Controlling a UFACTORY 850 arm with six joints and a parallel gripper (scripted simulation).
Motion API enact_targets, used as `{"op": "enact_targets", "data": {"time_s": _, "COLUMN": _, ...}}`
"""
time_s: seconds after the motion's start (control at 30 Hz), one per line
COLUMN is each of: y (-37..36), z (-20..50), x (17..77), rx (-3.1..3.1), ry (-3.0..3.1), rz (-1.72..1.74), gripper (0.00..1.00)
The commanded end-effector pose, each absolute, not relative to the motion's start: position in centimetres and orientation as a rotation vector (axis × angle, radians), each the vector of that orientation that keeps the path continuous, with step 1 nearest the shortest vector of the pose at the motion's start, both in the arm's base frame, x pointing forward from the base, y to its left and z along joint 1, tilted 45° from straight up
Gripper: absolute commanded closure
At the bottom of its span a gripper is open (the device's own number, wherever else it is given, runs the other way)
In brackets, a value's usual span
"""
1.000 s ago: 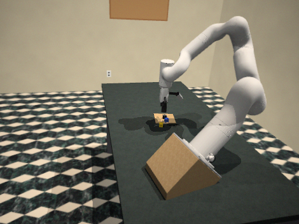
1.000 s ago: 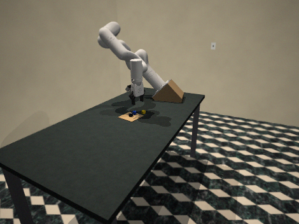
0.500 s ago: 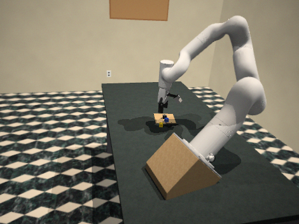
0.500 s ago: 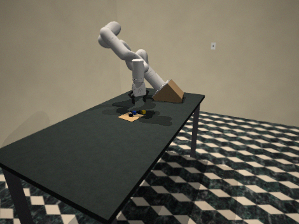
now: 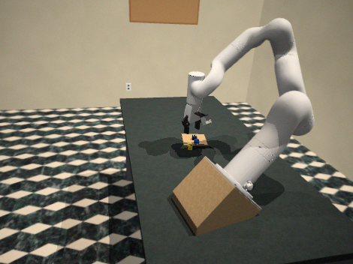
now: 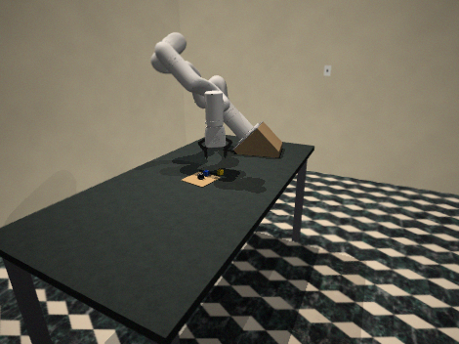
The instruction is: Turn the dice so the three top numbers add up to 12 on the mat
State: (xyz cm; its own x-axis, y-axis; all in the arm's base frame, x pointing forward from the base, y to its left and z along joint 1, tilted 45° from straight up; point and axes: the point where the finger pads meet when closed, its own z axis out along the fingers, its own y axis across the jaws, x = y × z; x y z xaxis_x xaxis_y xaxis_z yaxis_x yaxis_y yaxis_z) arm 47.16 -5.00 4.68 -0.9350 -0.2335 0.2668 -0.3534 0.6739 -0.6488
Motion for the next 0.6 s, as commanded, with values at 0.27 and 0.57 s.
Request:
{"op": "enact_targets", "data": {"time_s": 0.27, "y": -4.5, "z": 4.1, "x": 46.2, "rx": -0.040, "ry": -2.901, "rz": 1.196, "gripper": 0.00}}
{"op": "enact_targets", "data": {"time_s": 0.57, "y": -4.3, "z": 3.7, "x": 45.6, "rx": -0.382, "ry": -2.959, "rz": 1.223, "gripper": 0.00}}
